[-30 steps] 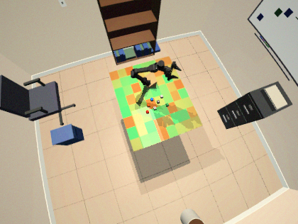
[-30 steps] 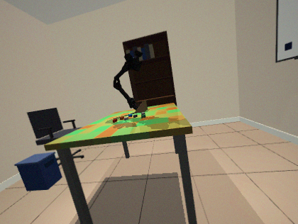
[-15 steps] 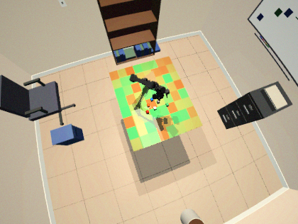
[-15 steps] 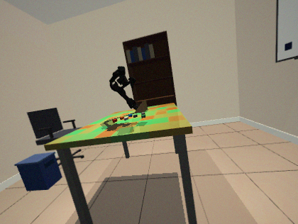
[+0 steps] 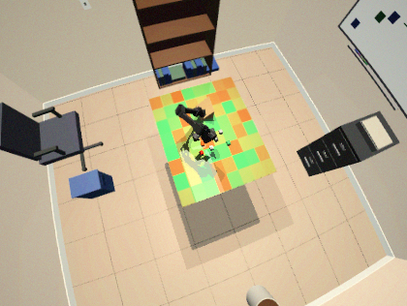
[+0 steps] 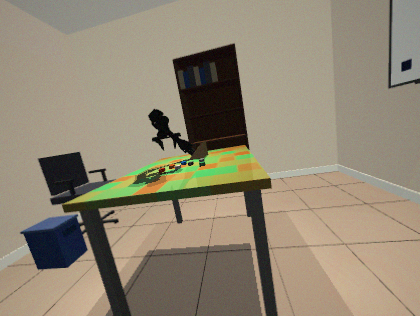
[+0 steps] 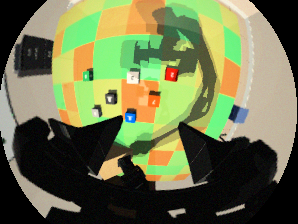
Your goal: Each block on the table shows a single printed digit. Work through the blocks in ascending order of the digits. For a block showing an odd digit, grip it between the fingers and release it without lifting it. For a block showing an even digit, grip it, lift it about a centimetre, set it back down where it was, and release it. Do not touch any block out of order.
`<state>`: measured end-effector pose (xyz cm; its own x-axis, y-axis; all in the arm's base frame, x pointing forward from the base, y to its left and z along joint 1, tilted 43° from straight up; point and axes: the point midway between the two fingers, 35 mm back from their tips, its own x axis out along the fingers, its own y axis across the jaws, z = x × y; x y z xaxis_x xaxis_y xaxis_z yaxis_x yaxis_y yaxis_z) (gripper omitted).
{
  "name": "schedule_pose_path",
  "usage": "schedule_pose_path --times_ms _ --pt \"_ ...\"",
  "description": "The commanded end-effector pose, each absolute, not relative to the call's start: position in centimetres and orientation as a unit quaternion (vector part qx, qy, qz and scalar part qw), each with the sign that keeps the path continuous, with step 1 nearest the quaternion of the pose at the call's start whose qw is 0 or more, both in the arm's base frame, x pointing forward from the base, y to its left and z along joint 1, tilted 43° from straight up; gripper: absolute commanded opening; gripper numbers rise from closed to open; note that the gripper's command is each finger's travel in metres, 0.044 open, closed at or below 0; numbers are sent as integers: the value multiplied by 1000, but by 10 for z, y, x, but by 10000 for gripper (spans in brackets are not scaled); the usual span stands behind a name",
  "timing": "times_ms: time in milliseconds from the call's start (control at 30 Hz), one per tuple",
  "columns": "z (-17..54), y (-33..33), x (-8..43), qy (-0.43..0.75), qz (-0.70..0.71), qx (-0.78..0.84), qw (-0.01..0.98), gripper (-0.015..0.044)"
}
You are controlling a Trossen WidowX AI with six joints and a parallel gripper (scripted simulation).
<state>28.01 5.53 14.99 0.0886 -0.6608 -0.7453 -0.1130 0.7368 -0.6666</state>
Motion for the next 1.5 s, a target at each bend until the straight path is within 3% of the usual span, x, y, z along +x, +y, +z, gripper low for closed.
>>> schedule_pose_path --times_ms 0,533,767,1467 --pt "150 52 279 646 -204 -307 668 400" --pt "149 54 277 647 -204 -306 668 400" --pt "102 98 222 648 -202 -306 668 400" --pt "102 100 223 648 -202 -306 668 400"
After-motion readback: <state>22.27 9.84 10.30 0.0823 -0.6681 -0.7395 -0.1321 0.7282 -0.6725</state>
